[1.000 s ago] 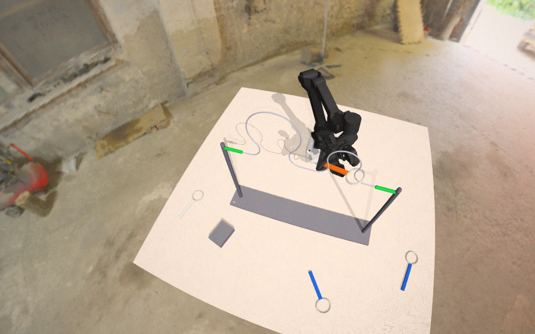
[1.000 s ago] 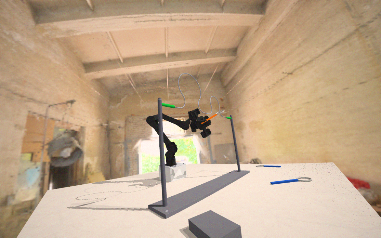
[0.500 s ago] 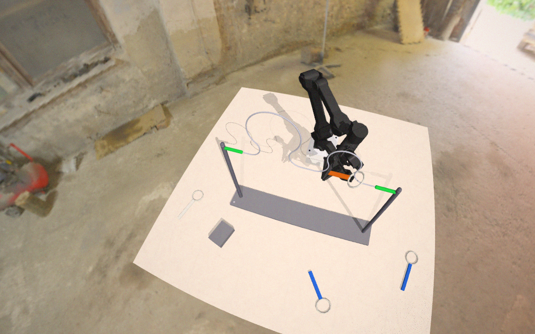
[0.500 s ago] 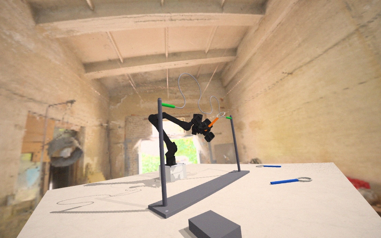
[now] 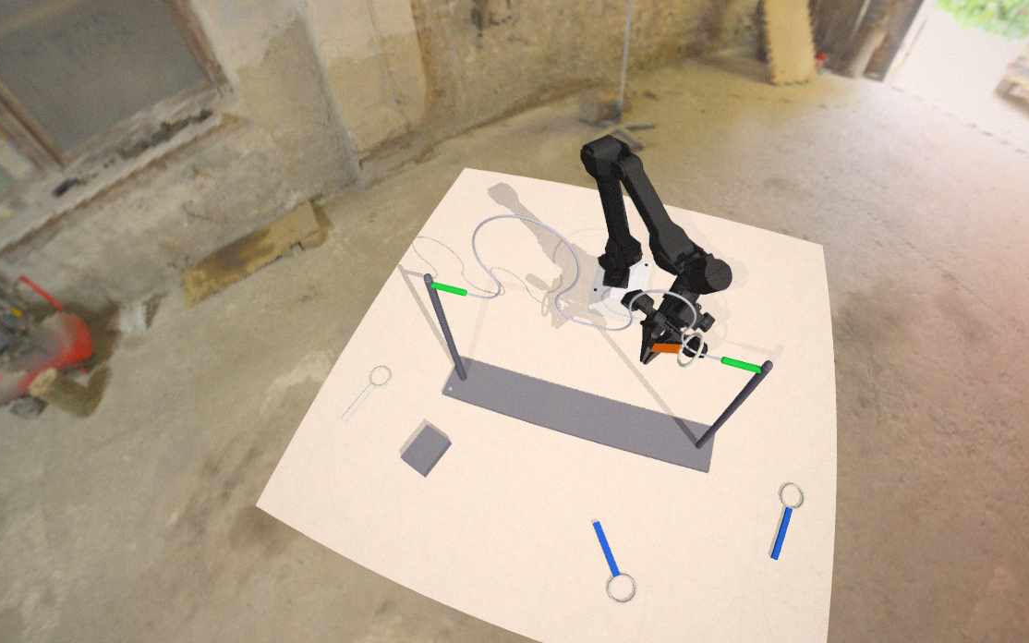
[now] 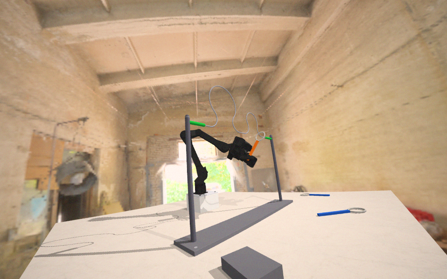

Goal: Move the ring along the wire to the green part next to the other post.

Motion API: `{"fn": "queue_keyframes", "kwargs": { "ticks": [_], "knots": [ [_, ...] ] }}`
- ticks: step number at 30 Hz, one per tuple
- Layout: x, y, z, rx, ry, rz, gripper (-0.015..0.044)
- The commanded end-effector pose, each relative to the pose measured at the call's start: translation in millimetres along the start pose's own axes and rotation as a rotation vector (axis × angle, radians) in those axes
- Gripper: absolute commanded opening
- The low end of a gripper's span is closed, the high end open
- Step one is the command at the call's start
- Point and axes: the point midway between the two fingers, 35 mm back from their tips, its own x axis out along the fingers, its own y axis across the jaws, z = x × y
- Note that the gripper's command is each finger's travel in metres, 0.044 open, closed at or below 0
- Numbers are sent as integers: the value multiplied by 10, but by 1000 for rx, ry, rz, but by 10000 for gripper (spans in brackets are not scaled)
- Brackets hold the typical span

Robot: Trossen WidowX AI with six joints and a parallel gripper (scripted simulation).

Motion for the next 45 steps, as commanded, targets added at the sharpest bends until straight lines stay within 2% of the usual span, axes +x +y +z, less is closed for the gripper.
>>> {"fn": "queue_keyframes", "kwargs": {
  "ticks": [1,20,45],
  "knots": [
    [-20,160,37,91,10,40,-150],
    [-153,681,179,365,46,164,-150],
    [-247,956,307,420,51,188,-150]
  ]
}}
